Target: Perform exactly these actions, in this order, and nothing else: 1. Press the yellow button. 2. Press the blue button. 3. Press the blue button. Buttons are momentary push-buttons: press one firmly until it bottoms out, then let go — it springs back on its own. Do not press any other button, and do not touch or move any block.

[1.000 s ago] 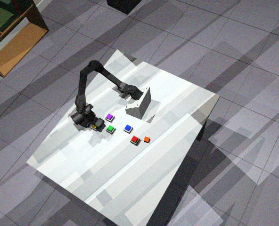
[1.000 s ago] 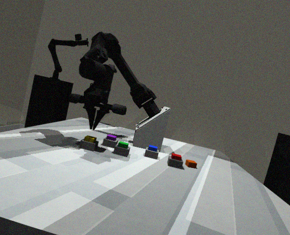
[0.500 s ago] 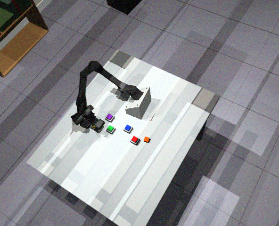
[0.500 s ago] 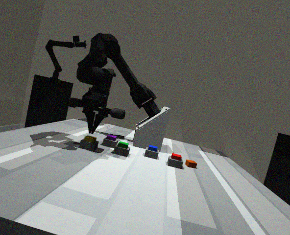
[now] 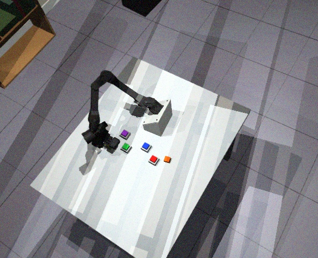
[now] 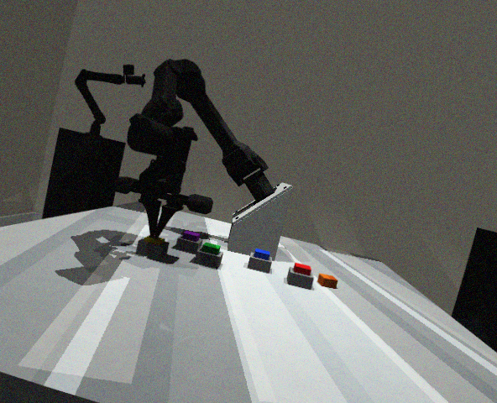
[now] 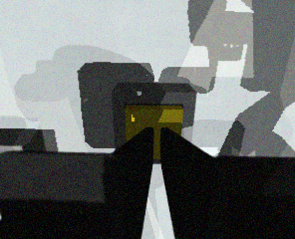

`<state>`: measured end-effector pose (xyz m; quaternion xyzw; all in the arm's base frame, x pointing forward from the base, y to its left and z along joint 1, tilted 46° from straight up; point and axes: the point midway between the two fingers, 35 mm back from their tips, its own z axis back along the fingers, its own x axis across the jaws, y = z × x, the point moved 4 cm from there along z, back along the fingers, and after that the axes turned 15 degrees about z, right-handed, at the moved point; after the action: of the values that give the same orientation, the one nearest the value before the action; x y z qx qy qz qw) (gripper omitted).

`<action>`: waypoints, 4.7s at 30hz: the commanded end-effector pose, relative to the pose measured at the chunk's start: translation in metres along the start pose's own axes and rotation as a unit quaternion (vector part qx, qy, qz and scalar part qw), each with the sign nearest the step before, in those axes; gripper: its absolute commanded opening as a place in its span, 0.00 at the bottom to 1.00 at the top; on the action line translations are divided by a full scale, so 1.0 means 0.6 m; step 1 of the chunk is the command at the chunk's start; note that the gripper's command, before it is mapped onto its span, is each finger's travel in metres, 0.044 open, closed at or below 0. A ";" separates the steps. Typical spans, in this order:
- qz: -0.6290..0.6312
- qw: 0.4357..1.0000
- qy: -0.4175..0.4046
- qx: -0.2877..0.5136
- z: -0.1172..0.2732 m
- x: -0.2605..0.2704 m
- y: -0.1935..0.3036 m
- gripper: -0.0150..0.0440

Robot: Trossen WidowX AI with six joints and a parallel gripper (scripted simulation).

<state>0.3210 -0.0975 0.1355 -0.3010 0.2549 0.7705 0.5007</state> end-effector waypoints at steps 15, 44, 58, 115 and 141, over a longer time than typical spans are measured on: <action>0.000 1.000 0.000 0.000 0.002 0.001 0.000 0.29; 0.018 0.999 -0.024 -0.016 0.163 0.164 -0.018 0.29; 0.005 1.000 -0.010 0.000 0.159 0.387 0.075 0.29; 0.005 1.000 -0.008 0.001 0.001 0.388 0.076 0.29; 0.005 1.000 -0.009 0.000 0.025 0.389 0.075 0.29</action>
<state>0.2023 0.0453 -0.0131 -0.2924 0.2486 0.7746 0.5026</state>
